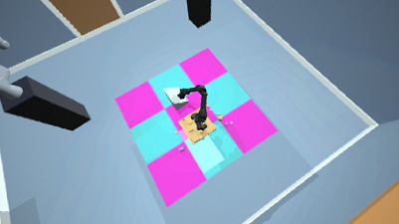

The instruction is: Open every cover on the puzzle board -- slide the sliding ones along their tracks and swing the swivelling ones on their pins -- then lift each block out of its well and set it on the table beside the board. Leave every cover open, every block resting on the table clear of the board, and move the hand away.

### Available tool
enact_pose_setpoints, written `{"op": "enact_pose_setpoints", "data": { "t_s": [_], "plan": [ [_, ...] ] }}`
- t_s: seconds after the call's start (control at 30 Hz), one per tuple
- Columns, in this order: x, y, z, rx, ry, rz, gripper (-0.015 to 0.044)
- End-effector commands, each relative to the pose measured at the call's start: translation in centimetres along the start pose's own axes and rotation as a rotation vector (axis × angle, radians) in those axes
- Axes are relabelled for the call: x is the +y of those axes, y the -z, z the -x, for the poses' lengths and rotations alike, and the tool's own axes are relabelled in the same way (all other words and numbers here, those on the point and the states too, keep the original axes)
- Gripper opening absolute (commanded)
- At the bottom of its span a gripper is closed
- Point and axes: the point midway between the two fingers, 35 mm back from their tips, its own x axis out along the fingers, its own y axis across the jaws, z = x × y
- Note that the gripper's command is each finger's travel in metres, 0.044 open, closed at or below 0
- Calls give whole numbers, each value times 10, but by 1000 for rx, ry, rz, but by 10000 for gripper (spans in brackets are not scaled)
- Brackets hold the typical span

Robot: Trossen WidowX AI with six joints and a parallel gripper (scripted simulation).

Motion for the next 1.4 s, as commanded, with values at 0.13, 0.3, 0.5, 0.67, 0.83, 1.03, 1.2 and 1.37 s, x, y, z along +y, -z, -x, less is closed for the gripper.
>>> {"op": "enact_pose_setpoints", "data": {
  "t_s": [0.13,0.3,0.5,0.67,0.83,1.03,1.2,1.37],
  "plan": [
    [-3,-41,-4,-21,1,148,0],
    [-3,-43,-6,-22,1,158,0],
    [-3,-44,-28,-23,1,158,0],
    [-1,-45,-51,-24,2,158,0],
    [0,-46,-55,-25,2,158,0],
    [0,-46,-59,-25,2,158,0],
    [-1,-47,-64,-25,2,158,0],
    [-1,-47,-66,-25,2,158,0]
  ]
}}
